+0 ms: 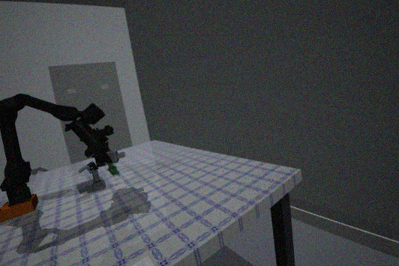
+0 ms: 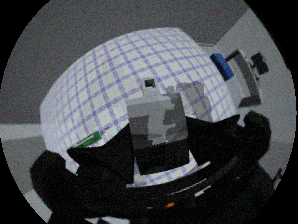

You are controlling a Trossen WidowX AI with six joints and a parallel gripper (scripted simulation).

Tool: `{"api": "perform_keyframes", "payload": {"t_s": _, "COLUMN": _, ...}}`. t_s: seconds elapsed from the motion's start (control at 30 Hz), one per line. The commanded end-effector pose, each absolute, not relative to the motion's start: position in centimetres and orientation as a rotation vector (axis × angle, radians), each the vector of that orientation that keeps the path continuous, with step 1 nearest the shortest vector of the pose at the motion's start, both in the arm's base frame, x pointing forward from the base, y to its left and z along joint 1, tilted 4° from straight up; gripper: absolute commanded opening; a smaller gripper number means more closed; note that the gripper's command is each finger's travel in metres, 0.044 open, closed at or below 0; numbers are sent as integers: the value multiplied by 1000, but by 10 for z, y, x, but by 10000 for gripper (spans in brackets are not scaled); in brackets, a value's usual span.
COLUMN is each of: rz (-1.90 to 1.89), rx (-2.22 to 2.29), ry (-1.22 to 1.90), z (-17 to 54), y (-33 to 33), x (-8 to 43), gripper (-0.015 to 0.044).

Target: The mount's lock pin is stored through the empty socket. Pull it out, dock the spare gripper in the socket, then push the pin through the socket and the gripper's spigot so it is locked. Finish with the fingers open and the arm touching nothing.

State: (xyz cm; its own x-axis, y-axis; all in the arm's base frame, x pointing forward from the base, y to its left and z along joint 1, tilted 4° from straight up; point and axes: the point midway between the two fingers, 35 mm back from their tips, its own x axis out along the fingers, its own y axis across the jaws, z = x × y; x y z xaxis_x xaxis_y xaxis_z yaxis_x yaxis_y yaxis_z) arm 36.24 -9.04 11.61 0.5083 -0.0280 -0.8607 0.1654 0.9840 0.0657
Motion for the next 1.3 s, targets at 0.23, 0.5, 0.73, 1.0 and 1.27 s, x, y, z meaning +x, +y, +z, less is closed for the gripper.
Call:
{"api": "perform_keyframes", "payload": {"t_s": 0.23, "rz": -117, "rx": 146, "ry": 1033, "z": 118, "y": -90, "x": 362, "gripper": 0}}
{"api": "perform_keyframes", "payload": {"t_s": 0.5, "rz": -108, "rx": 94, "ry": 1070, "z": 115, "y": -83, "x": 358, "gripper": 0}}
{"api": "perform_keyframes", "payload": {"t_s": 0.73, "rz": -86, "rx": -35, "ry": 1150, "z": 111, "y": -65, "x": 350, "gripper": 0}}
{"api": "perform_keyframes", "payload": {"t_s": 1.0, "rz": -61, "rx": -189, "ry": 1228, "z": 110, "y": -46, "x": 338, "gripper": 0}}
{"api": "perform_keyframes", "payload": {"t_s": 1.27, "rz": -32, "rx": -350, "ry": 1307, "z": 109, "y": -33, "x": 324, "gripper": 0}}
